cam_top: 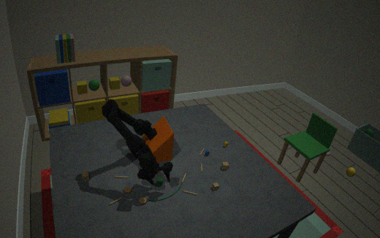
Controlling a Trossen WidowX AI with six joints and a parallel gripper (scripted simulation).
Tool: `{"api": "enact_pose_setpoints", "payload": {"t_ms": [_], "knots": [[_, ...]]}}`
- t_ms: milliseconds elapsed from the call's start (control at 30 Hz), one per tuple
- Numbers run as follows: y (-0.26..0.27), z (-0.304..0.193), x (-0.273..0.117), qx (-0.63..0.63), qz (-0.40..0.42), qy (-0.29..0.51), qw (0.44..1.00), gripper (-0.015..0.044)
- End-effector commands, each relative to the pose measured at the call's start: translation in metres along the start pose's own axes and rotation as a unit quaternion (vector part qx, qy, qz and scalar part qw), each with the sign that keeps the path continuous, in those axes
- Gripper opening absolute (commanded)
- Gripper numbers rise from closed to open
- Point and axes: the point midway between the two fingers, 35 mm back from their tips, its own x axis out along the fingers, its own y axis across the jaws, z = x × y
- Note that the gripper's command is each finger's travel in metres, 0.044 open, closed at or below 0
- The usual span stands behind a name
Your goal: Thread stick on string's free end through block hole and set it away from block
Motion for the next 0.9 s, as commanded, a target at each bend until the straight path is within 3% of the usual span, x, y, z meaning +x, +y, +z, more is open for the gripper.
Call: {"api": "enact_pose_setpoints", "payload": {"t_ms": [0, 367, 867], "knots": [[0.012, -0.025, -0.005, -0.545, -0.086, 0.144, 0.822, 0.0440], [0.017, -0.030, -0.017, -0.799, -0.080, 0.233, 0.548, 0.0440], [0.018, -0.030, -0.017, -0.803, -0.079, 0.234, 0.543, 0.0440]]}}
